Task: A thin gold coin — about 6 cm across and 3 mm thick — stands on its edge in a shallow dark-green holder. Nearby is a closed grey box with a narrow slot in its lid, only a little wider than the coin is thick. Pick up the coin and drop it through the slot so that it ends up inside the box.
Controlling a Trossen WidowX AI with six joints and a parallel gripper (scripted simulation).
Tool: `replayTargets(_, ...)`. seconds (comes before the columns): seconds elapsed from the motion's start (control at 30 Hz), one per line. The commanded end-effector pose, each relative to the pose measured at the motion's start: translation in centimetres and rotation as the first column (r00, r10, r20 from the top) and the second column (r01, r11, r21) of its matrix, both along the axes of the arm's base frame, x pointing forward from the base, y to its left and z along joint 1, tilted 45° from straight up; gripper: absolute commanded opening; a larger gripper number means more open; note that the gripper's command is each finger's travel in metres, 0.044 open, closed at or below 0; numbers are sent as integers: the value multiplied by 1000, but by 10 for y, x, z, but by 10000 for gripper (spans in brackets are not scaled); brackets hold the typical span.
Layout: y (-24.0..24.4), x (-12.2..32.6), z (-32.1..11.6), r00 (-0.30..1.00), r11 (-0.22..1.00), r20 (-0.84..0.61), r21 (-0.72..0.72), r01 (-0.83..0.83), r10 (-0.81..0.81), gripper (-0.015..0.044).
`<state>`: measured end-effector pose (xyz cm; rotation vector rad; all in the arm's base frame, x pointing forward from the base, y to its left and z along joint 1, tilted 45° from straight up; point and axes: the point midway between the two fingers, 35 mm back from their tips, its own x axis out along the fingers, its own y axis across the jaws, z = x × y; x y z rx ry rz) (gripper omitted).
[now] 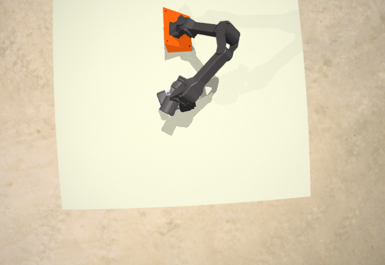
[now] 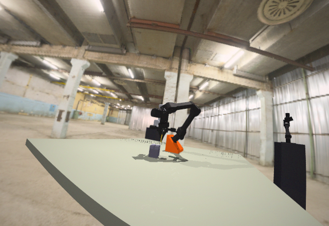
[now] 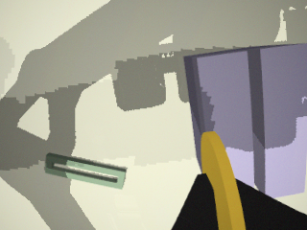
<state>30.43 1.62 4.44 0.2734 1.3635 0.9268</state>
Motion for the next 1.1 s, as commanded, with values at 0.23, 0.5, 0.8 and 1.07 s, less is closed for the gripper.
replayTargets(0.23,-14,15,-21,1000,1000,0,0,-7,7,0)
replayTargets(0.5,-15,17,-20,1000,1000,4,1,-2,2,0)
replayTargets(0.8,-16,18,-22,1000,1000,5,1,-3,3,0)
replayTargets(1.07,-16,19,-27,1000,1000,5,1,-3,3,0)
